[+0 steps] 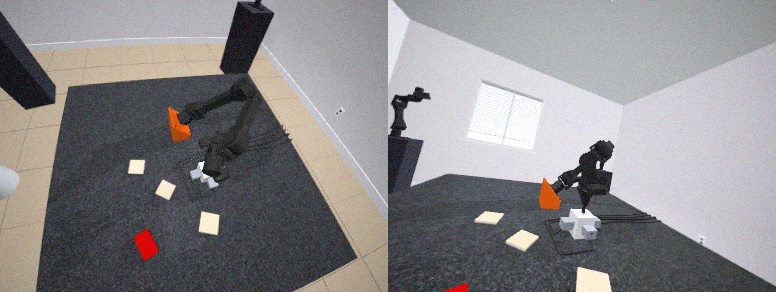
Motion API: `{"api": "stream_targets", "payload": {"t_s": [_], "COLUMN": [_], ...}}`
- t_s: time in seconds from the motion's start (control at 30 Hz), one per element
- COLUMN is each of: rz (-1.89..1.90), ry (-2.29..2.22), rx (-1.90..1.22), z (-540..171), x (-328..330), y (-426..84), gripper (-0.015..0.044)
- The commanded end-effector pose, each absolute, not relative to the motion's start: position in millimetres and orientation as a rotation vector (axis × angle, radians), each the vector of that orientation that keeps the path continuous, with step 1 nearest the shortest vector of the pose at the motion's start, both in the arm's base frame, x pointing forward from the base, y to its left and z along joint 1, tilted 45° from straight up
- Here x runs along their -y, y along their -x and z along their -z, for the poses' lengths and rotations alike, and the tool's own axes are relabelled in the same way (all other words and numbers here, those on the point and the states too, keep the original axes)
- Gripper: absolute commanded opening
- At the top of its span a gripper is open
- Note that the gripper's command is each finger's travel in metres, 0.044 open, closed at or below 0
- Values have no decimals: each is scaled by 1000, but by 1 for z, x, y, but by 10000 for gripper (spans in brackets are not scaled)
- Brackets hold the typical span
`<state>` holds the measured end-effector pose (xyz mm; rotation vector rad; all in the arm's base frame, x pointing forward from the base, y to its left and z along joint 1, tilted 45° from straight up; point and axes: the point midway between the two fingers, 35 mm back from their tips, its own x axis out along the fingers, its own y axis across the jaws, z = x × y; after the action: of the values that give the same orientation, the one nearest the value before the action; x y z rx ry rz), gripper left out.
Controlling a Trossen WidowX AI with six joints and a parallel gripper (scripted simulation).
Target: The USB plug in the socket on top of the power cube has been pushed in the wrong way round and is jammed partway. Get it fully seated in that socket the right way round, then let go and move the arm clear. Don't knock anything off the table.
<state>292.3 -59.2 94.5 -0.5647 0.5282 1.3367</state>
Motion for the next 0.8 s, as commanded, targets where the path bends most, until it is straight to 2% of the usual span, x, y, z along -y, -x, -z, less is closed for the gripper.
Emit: {"api": "stream_targets", "payload": {"t_s": [0.0, 0.77], "rz": [-1336, -1336], "ry": [565, 566], "rx": [-528, -527], "z": [-95, -98], "x": [59, 63], "y": [-292, -292], "gripper": [95, 95]}}
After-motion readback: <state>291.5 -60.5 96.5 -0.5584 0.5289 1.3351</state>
